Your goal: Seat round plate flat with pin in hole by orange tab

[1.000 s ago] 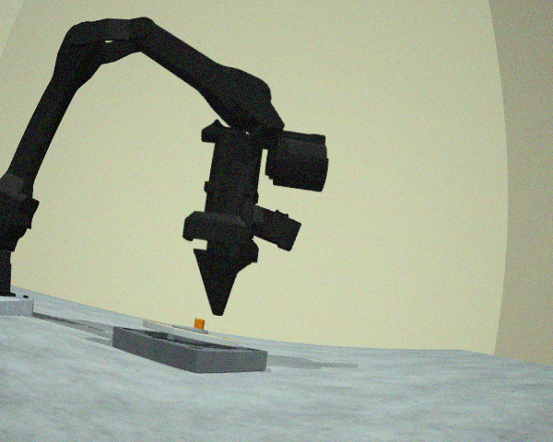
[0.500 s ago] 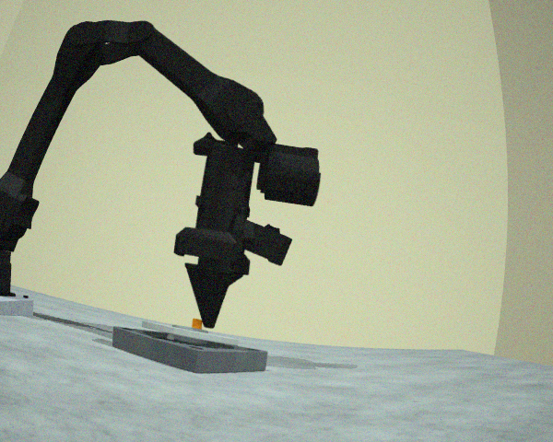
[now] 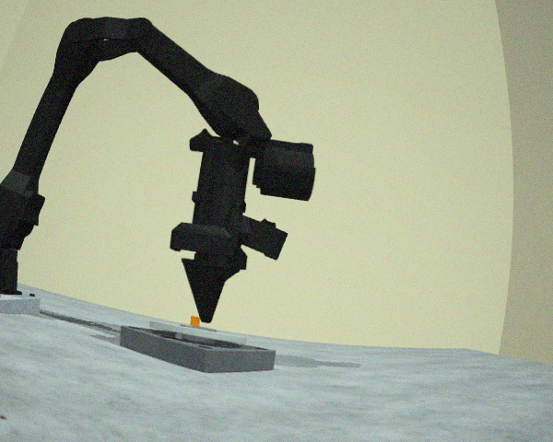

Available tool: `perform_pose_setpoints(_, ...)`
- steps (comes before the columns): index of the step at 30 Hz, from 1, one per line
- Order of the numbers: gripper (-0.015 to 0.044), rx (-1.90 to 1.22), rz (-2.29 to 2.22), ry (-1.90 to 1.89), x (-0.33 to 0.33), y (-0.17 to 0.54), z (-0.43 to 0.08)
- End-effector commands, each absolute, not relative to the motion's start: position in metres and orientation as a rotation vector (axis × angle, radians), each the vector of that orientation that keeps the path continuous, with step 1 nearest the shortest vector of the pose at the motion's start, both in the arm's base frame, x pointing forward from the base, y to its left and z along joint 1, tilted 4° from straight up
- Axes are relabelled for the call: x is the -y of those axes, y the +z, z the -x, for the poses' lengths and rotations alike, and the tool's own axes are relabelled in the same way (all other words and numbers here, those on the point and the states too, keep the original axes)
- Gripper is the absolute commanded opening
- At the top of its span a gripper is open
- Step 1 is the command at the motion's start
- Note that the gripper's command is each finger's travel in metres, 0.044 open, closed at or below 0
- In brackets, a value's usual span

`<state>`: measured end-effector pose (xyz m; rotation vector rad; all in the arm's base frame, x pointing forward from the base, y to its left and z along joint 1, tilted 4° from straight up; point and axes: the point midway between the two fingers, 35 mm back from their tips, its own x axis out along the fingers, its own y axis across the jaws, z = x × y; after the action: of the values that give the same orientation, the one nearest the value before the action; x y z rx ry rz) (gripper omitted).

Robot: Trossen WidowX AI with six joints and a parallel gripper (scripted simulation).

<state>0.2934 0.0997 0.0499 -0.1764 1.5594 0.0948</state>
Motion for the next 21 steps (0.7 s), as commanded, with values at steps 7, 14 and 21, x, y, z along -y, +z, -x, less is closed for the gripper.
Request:
perform_pose_setpoints(7,0.0,-1.572,0.172,0.091,-0.096,0.048,-0.281)
perform_pose_setpoints(14,0.0,-1.573,0.172,0.09,-0.093,0.049,-0.276)
perform_pose_setpoints(21,0.0,-1.573,0.173,0.09,-0.089,0.049,-0.271)
